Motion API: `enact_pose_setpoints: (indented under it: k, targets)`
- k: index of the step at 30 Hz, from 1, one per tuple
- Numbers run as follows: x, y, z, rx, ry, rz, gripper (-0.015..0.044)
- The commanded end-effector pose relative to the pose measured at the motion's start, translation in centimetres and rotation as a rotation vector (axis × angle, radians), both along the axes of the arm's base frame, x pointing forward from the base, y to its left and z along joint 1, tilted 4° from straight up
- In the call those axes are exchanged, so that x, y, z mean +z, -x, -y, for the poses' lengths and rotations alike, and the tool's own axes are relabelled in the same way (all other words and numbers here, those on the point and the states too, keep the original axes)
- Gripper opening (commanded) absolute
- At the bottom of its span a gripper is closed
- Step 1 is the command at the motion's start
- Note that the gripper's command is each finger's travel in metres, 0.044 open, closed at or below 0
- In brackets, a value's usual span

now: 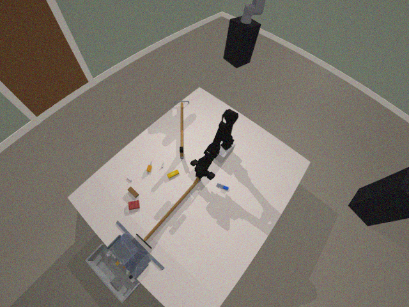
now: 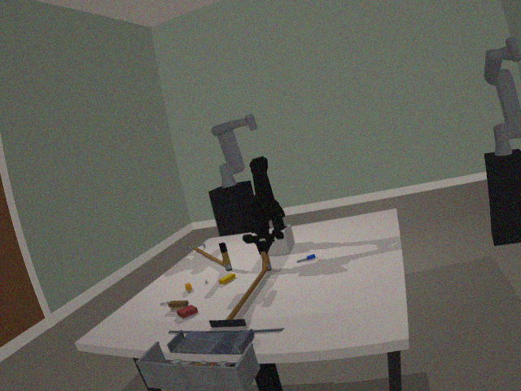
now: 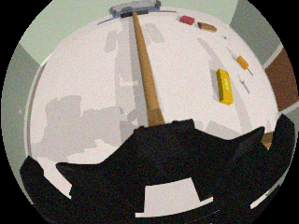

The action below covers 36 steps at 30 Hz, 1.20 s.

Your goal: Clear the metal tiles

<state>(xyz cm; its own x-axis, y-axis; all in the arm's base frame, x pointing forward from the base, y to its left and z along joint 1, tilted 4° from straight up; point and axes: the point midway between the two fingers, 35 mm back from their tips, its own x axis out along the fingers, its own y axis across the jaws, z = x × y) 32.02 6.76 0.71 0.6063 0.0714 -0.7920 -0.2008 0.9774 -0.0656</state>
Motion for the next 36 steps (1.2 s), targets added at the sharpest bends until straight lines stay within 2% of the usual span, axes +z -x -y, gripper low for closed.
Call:
enact_pose_setpoints:
  k: [1,36]
  targets:
    - [0.5,-1.4,0.0,-0.004,-0.004,0.02,0.0]
    - [0.5,-6.4,-1.1,-0.012,-0.005,0.029,0.0]
